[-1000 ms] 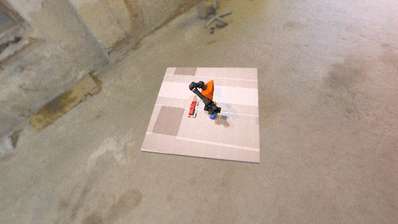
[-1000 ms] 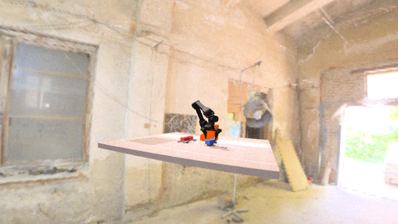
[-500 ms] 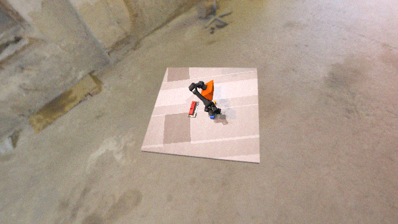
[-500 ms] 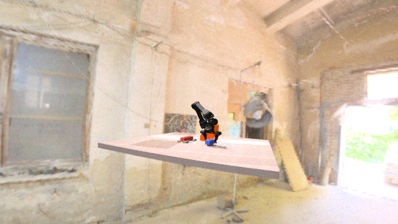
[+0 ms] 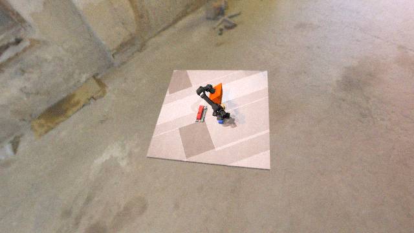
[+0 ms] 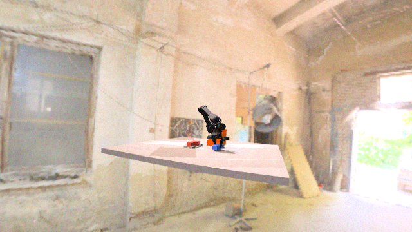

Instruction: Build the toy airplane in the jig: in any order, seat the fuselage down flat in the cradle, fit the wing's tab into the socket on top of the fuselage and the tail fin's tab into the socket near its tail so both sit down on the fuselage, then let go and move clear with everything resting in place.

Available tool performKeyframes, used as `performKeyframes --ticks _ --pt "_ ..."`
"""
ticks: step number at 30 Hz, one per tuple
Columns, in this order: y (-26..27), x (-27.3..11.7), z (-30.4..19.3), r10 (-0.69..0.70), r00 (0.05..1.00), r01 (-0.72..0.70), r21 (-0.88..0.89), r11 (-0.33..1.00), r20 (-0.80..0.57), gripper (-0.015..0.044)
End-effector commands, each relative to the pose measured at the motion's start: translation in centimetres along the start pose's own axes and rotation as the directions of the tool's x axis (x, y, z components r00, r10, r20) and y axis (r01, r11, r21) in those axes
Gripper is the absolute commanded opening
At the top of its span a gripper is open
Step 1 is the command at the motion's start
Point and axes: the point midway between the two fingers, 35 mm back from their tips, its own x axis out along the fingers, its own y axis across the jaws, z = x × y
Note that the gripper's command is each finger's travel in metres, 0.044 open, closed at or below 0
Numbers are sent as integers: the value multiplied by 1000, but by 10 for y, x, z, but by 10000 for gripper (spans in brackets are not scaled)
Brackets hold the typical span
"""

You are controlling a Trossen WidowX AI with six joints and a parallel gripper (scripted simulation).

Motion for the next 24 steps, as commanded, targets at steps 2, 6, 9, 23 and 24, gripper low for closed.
performKeyframes --ticks 2,6,9,23,24 --pt "0 1 0 -1 1000 1 -3 1000 0 124" --pt "0 -3 0 0 1000 0 -3 1000 -3 19" --pt "1 -9 1 3 1000 -3 -2 1000 -7 0" --pt "5 -48 4 12 1000 -12 -5 1000 -2 0" --pt "5 -51 5 12 1000 -12 -5 1000 -2 0"
